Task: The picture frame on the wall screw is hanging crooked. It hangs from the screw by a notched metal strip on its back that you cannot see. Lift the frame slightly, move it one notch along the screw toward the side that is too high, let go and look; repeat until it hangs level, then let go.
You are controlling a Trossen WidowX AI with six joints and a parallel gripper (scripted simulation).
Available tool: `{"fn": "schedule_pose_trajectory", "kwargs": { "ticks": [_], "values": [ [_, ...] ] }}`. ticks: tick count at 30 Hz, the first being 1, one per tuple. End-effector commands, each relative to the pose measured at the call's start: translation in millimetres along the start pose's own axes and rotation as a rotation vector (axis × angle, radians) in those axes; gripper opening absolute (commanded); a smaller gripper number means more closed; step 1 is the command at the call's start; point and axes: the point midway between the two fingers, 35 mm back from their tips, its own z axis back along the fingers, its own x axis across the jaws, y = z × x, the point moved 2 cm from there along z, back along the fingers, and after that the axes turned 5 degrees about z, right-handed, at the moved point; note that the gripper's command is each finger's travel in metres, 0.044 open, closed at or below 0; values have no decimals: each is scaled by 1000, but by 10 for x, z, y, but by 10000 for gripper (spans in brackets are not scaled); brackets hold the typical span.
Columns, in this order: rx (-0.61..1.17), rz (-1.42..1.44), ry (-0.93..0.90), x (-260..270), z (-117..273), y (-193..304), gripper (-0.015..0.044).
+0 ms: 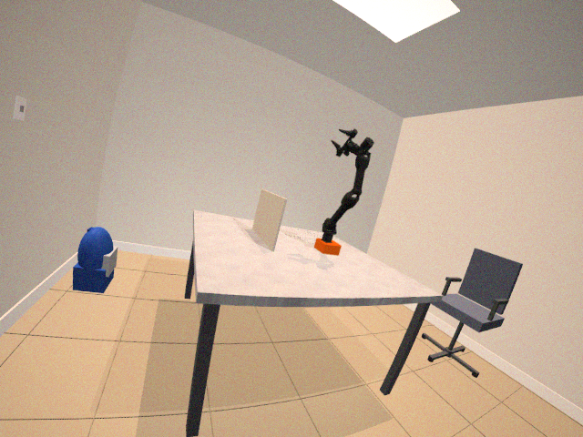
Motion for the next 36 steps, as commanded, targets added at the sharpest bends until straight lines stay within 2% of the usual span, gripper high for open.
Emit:
{"fn": "schedule_pose_trajectory", "kwargs": {
  "ticks": [1, 5, 6, 16, 21, 36],
  "values": [
    [4, -15, 1, 7, 7, 7, 374],
    [4, -305, -5, 221, 13, 118, 269],
    [-6, -388, -9, 296, -1, 142, 260],
    [-92, -1219, -90, 1182, -80, 214, 260],
    [-115, -1547, -148, 1590, -100, 146, 260],
    [-73, -2736, -493, 3196, 64, -550, 260]
  ]
}}
